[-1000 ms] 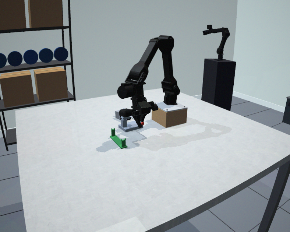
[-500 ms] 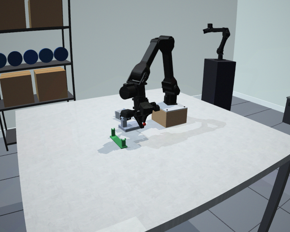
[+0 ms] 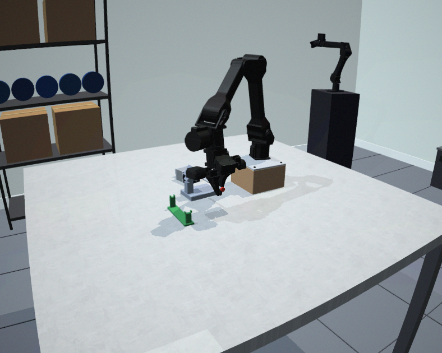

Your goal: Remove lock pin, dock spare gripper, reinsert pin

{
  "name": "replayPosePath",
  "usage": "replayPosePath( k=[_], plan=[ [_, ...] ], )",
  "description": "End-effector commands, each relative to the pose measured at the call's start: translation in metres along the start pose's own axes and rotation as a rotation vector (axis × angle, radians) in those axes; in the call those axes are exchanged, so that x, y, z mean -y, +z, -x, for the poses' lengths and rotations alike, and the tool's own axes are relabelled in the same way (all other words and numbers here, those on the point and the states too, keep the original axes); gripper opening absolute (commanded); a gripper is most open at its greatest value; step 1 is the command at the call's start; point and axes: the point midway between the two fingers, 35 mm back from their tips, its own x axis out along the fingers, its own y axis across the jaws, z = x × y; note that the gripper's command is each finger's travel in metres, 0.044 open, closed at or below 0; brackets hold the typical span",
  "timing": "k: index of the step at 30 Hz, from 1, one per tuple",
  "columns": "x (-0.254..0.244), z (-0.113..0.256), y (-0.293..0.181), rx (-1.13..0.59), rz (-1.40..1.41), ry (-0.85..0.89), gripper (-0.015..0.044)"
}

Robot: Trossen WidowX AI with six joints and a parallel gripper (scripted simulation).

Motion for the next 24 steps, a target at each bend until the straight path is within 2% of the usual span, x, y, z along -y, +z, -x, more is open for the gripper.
replayPosePath(
  k=[1, 11, 24],
  plan=[
    [0.001, 0.001, 0.003, -0.005, -0.004, -0.002, 0.0000],
    [0.001, 0.003, 0.011, -0.006, -0.004, 0.001, 0.0000],
    [-0.003, 0.025, 0.013, -0.009, -0.003, 0.020, 0.0000]
  ],
)
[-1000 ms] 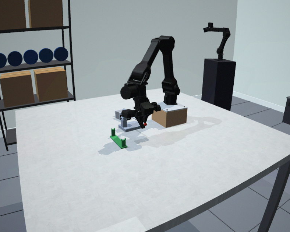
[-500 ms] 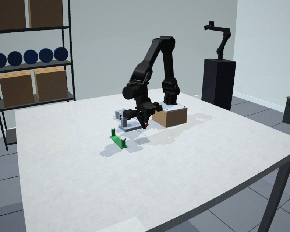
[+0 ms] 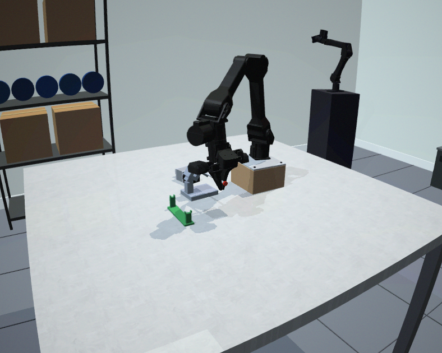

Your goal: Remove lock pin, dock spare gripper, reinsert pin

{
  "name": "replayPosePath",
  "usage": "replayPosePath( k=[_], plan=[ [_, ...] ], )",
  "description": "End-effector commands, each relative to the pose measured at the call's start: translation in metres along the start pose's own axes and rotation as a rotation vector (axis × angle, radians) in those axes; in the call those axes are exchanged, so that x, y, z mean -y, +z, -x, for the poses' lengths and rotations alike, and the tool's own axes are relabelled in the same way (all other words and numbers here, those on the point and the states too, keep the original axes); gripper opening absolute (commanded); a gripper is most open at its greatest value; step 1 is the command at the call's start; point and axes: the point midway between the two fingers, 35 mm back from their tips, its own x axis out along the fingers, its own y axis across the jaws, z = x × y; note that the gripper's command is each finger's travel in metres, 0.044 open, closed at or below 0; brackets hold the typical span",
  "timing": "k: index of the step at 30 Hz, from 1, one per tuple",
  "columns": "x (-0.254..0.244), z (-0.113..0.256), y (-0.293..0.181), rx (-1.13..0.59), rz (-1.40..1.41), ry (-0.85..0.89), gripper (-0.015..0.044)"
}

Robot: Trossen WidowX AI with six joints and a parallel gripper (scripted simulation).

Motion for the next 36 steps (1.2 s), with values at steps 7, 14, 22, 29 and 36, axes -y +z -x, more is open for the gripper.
replayPosePath(
  k=[7, 14, 22, 29, 36],
  plan=[
    [0.000, 0.000, 0.000, 0.000, 0.000, 0.000, 0.0000],
    [0.019, 0.003, 0.008, 0.001, -0.011, -0.004, 0.0000],
    [0.043, 0.007, 0.018, 0.002, -0.026, -0.008, 0.0000],
    [0.064, 0.009, 0.026, 0.003, -0.039, -0.012, 0.0000],
    [0.084, 0.010, 0.033, 0.005, -0.052, -0.016, 0.0000]
  ],
)
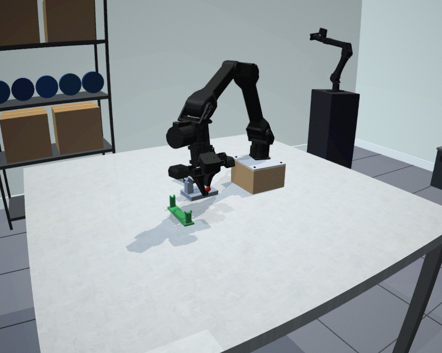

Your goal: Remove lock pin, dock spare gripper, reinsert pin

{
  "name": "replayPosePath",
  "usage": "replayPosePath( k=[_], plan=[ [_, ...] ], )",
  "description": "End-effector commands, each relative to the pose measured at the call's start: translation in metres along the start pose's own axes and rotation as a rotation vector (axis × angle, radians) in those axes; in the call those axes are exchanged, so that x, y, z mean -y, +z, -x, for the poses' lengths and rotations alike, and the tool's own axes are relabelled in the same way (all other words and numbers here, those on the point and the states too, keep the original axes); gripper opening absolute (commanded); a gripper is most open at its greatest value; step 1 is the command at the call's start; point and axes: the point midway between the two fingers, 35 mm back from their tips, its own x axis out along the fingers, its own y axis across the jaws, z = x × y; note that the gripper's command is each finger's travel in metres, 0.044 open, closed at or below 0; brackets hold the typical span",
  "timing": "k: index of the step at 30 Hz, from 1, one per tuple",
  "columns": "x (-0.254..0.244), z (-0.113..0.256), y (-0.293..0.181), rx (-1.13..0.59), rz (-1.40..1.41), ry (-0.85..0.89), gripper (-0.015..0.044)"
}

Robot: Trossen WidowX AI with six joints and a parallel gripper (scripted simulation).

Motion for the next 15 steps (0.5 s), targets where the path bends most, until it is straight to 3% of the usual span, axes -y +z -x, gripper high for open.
replayPosePath(
  k=[1, 15],
  plan=[
    [0.010, -0.001, 0.003, -0.003, -0.014, 0.001, 0.0000],
    [0.044, -0.003, 0.016, -0.001, -0.039, -0.007, 0.0000]
  ],
)
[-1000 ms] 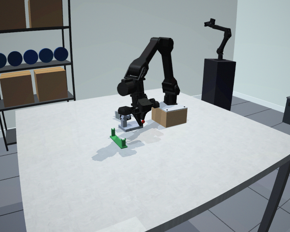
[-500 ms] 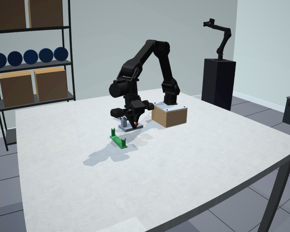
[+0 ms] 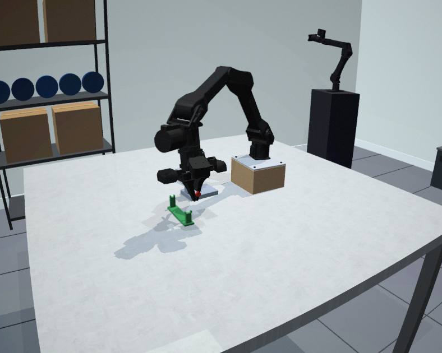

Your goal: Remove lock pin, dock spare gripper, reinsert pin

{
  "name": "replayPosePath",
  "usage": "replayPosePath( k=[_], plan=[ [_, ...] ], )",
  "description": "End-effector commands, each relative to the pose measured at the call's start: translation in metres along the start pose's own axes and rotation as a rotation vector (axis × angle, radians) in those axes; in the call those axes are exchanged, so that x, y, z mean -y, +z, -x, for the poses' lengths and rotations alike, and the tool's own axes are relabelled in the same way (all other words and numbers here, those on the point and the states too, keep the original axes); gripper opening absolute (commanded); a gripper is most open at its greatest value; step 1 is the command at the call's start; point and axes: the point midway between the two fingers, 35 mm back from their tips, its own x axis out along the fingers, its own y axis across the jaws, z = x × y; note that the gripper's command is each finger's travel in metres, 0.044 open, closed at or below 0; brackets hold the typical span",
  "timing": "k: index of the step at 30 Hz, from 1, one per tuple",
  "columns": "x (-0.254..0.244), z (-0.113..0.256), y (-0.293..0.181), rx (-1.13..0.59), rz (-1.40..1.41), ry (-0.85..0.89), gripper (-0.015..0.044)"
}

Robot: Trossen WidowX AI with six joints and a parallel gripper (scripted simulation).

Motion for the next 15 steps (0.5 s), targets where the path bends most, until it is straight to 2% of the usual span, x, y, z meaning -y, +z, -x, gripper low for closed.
replayPosePath(
  k=[1, 15],
  plan=[
    [0.005, -0.002, 0.001, -0.004, -0.011, 0.002, 0.0000],
    [0.006, -0.021, -0.002, 0.005, -0.009, -0.011, 0.0000]
  ],
)
